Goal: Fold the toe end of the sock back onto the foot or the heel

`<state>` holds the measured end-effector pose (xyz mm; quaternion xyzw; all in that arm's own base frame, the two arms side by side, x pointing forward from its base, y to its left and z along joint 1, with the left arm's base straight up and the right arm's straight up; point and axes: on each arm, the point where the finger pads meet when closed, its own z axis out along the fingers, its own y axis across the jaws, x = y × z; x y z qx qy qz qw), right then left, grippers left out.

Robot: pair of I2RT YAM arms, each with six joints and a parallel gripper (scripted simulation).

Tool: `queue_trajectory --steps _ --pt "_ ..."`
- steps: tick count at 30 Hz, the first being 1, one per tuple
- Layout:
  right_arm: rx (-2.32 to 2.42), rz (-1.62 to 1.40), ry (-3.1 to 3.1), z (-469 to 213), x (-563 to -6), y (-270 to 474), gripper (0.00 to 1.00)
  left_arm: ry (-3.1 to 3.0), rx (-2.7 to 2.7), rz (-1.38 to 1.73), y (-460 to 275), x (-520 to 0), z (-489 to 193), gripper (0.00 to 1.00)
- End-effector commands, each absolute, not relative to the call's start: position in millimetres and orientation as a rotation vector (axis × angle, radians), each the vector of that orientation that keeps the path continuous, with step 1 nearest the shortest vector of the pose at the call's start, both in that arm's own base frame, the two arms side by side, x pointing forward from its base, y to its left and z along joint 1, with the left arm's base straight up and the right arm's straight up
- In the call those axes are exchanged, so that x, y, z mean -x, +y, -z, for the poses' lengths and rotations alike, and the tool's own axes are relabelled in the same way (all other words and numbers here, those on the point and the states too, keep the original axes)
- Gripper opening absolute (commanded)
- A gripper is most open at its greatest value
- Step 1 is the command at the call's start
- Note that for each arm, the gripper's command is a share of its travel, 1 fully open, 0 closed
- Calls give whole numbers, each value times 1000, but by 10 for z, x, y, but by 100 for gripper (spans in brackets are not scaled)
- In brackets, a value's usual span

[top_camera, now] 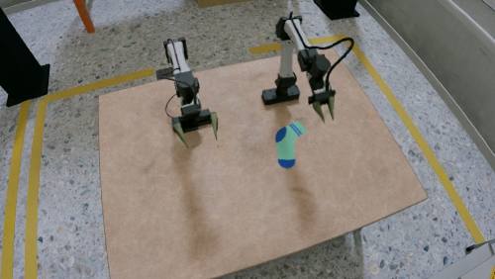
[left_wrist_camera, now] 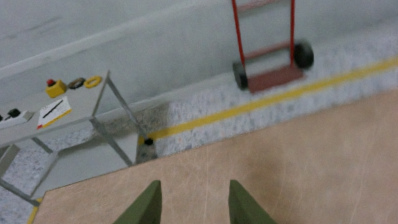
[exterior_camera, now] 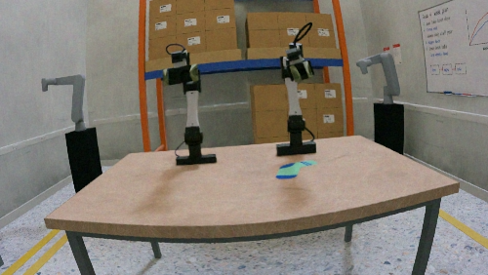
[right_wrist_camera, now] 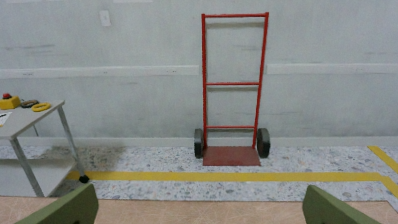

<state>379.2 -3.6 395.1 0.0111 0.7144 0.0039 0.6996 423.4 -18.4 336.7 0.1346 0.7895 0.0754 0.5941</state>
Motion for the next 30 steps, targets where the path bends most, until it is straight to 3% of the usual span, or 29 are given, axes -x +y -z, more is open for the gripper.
queue_trajectory --steps 1,30 --pt "-24 -3 1537 -4155 -3739 -42 100 1955 -513 -247 -304 -4283 -3165 33" --pt "-24 -3 1537 -4155 -3739 -42 100 2190 -1741 -264 -841 -4390 -1449 33"
